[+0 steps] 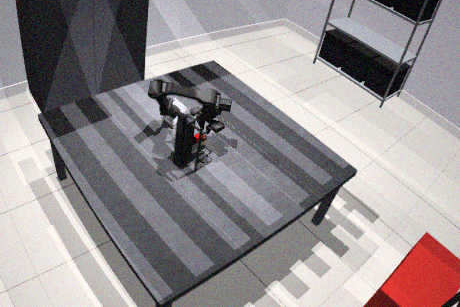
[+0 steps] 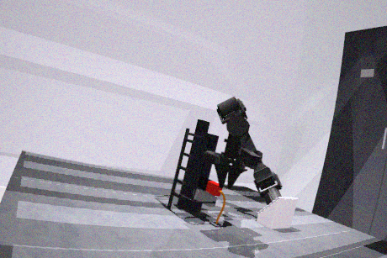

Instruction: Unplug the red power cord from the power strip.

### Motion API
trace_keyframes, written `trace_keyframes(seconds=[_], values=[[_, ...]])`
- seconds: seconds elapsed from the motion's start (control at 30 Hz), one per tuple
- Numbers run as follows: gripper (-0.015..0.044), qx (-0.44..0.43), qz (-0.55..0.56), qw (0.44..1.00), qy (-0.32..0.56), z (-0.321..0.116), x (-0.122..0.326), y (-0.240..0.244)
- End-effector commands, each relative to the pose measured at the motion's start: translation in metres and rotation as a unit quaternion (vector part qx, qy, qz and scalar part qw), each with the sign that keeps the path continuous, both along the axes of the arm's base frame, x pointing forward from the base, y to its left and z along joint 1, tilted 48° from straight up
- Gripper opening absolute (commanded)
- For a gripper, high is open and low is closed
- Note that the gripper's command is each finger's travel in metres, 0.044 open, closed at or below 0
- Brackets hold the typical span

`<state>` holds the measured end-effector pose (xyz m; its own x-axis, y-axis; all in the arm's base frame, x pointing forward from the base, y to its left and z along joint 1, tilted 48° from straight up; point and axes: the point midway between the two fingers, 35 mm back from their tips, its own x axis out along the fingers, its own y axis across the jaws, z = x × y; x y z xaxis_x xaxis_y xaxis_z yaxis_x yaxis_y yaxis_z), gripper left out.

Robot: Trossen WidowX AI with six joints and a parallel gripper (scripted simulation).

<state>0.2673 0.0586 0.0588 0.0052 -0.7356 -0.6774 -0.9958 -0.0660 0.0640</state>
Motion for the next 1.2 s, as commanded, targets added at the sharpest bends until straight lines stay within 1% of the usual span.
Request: trace_keyframes(seconds=[0.0, 0.9, 1.17], values=[[0.0160, -0.004, -0.001, 1.000, 0.003, 0.002, 0.000, 0.004], [0.0160, -0.004, -0.001, 1.000, 0.003, 0.031, 0.002, -0.022], [0.0160, -0.004, -0.001, 1.000, 0.003, 0.030, 0.002, -0.024]])
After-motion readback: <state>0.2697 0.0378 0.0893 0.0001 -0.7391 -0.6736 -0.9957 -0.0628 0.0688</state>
